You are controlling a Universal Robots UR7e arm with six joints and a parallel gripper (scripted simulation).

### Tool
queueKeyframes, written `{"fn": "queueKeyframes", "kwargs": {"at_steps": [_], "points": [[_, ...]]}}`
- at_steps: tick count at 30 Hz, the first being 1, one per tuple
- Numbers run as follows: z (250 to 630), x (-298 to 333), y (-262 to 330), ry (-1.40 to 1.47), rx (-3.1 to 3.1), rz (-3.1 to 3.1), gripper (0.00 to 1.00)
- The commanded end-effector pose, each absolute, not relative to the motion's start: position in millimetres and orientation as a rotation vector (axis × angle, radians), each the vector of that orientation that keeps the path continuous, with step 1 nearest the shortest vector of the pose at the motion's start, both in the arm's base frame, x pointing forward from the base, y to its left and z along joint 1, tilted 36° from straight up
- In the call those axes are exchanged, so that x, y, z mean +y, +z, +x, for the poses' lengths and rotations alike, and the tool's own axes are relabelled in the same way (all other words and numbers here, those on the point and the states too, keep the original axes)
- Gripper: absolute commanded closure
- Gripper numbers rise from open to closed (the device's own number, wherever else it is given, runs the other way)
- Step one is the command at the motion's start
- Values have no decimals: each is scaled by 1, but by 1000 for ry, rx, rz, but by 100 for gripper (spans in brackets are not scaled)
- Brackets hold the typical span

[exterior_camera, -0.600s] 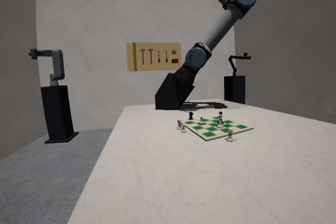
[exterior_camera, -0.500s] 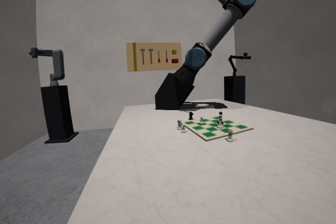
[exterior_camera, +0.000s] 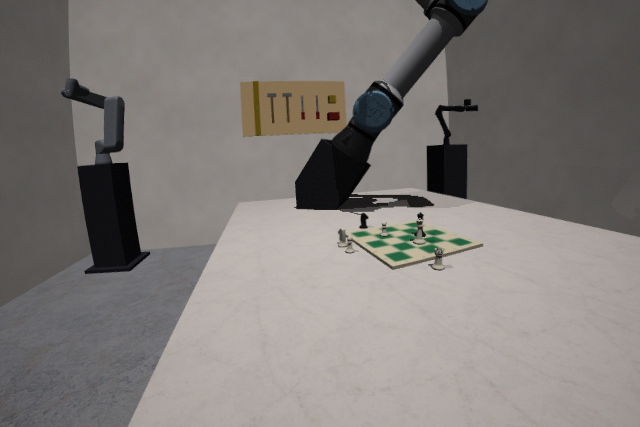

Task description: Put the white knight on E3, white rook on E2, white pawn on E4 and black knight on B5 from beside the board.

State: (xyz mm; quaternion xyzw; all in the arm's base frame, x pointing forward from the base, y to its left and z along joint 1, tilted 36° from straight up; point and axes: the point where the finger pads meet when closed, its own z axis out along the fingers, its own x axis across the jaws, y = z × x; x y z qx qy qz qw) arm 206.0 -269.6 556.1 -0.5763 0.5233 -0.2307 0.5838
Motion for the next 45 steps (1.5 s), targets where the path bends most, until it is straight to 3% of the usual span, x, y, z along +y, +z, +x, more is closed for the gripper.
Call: {"fn": "queueKeyframes", "kwargs": {"at_steps": [1, 23, 45], "points": [[206, -270, 556, -539, 1222, -1345, 0], [216, -254, 546, -506, 1153, -1441, 0], [245, -188, 497, -357, 774, -1826, 0]]}}
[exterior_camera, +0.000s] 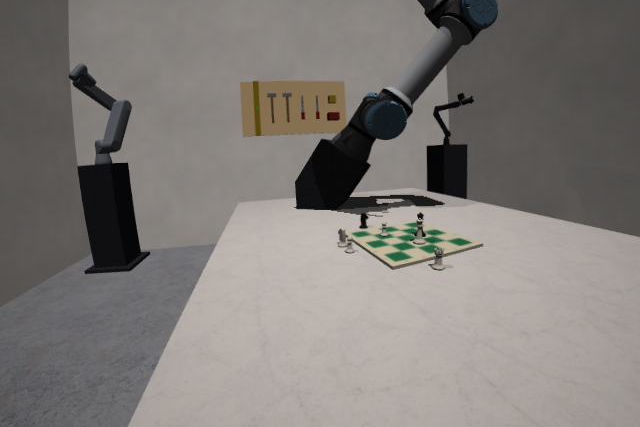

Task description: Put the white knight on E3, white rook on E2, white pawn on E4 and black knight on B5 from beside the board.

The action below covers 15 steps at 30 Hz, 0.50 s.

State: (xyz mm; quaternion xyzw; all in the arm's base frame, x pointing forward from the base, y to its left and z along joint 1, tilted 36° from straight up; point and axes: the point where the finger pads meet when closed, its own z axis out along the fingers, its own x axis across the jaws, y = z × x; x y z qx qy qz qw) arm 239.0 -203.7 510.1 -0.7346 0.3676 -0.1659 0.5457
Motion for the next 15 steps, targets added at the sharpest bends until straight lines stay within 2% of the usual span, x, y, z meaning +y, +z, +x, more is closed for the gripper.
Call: {"fn": "queueKeyframes", "kwargs": {"at_steps": [1, 15], "points": [[246, -184, 494, -346, 742, -1851, 0], [256, -129, 444, -190, 248, -2137, 0]]}}
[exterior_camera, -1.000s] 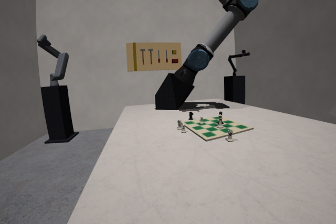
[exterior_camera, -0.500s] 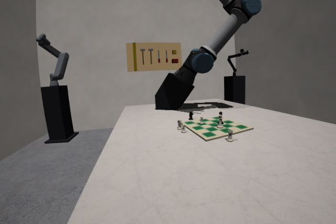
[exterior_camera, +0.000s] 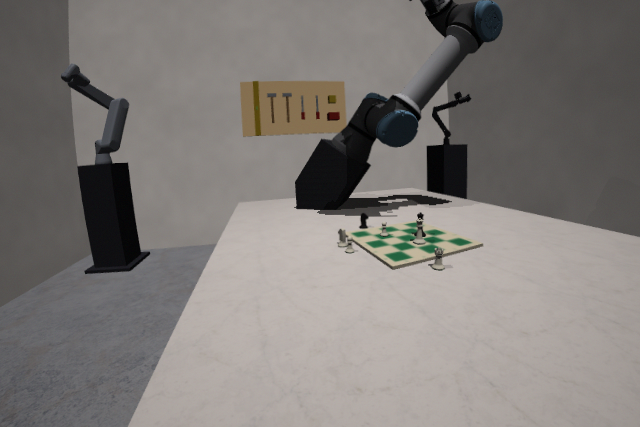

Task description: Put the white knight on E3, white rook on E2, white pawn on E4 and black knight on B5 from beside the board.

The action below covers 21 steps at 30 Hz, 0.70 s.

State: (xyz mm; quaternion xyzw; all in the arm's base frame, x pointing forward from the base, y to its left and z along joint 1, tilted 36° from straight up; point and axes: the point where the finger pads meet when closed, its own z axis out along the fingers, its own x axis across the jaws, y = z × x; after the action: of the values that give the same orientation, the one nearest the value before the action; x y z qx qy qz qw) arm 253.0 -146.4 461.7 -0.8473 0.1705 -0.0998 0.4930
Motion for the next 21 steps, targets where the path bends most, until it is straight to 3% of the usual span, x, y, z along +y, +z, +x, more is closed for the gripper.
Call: {"fn": "queueKeyframes", "kwargs": {"at_steps": [1, 21], "points": [[256, -125, 440, -175, 198, -2158, 0], [266, -66, 360, 107, -895, -2326, 0]]}}
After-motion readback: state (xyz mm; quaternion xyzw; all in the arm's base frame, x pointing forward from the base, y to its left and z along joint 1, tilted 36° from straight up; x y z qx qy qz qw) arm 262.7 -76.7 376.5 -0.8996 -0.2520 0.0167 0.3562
